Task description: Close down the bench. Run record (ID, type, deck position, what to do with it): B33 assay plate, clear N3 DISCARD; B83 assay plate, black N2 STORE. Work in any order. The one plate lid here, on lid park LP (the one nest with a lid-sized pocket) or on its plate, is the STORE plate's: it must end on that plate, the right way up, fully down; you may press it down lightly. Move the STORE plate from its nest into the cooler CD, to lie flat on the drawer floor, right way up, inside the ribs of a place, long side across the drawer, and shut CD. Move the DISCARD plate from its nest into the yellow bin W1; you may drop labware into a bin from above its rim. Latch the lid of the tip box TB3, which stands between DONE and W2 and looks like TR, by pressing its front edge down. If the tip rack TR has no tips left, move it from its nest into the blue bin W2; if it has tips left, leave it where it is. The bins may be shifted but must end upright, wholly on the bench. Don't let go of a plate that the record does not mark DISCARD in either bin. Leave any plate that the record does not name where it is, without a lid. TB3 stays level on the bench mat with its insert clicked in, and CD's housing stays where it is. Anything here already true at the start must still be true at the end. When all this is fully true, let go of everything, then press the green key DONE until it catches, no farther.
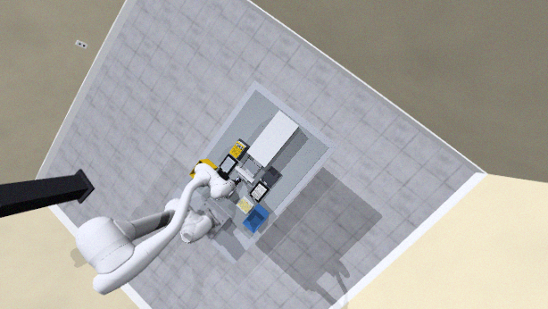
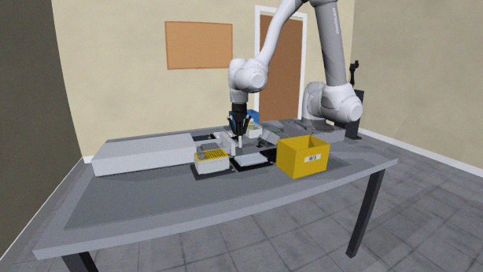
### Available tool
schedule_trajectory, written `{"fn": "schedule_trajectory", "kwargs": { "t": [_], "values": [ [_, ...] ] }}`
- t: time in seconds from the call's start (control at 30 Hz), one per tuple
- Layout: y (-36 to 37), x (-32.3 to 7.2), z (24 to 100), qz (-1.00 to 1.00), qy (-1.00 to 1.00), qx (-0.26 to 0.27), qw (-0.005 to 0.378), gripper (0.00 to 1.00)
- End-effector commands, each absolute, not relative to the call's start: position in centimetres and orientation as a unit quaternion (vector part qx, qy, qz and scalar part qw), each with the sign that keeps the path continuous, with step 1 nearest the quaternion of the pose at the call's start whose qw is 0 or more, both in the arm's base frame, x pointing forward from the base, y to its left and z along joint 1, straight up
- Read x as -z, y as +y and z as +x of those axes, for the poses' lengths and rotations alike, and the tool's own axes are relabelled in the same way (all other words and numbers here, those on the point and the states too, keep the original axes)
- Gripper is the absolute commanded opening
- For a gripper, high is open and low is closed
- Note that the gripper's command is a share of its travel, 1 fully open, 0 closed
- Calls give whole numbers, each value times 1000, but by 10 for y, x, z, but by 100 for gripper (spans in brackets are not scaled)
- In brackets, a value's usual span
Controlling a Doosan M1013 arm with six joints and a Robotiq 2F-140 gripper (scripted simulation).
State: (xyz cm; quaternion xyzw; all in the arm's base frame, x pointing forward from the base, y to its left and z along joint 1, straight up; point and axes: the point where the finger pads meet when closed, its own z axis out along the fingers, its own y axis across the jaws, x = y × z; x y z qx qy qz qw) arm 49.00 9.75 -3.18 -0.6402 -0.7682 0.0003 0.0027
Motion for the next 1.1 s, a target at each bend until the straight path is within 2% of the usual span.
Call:
{"fn": "schedule_trajectory", "kwargs": {
  "t": [0.0,1.07],
  "values": [
    [98,32,495,-640,-768,0,3,0],
    [105,32,529,-640,-768,0,3,0]
  ]
}}
